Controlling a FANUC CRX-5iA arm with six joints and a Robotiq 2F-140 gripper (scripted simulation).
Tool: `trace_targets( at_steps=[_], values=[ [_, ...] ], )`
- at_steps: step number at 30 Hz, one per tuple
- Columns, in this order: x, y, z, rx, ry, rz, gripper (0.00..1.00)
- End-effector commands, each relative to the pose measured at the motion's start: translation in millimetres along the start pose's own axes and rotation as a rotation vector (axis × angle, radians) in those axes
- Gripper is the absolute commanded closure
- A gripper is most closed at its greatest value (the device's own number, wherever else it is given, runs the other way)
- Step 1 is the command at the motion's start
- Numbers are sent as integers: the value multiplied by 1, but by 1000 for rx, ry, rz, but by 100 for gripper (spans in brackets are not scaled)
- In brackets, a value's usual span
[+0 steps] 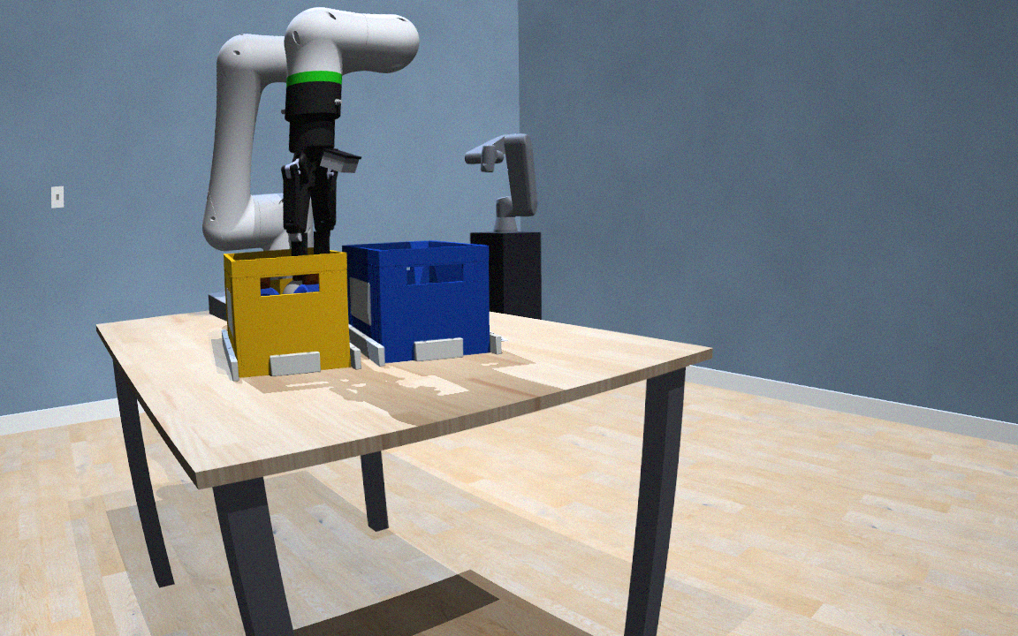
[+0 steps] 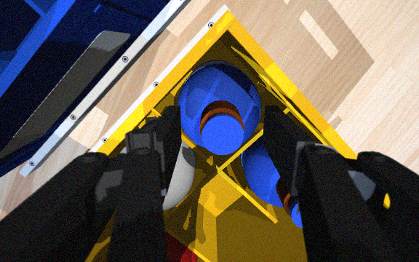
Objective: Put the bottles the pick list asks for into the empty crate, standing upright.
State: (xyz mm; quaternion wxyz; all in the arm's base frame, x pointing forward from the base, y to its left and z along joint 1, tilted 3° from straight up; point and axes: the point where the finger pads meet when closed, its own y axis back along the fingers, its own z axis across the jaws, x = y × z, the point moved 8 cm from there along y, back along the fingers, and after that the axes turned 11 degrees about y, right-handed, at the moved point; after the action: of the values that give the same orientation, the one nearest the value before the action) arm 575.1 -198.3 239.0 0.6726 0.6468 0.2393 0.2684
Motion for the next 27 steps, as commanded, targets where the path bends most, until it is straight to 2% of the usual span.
trace_targets(
  at_steps=[1, 12, 13, 27],
  values=[
    [0, -1, 0, -2, 0, 1, 56],
    [0, -4, 0, -2, 0, 1, 56],
    [0, -1, 0, -2, 0, 1, 90],
    [0, -1, 0, -2, 0, 1, 90]
  ],
)
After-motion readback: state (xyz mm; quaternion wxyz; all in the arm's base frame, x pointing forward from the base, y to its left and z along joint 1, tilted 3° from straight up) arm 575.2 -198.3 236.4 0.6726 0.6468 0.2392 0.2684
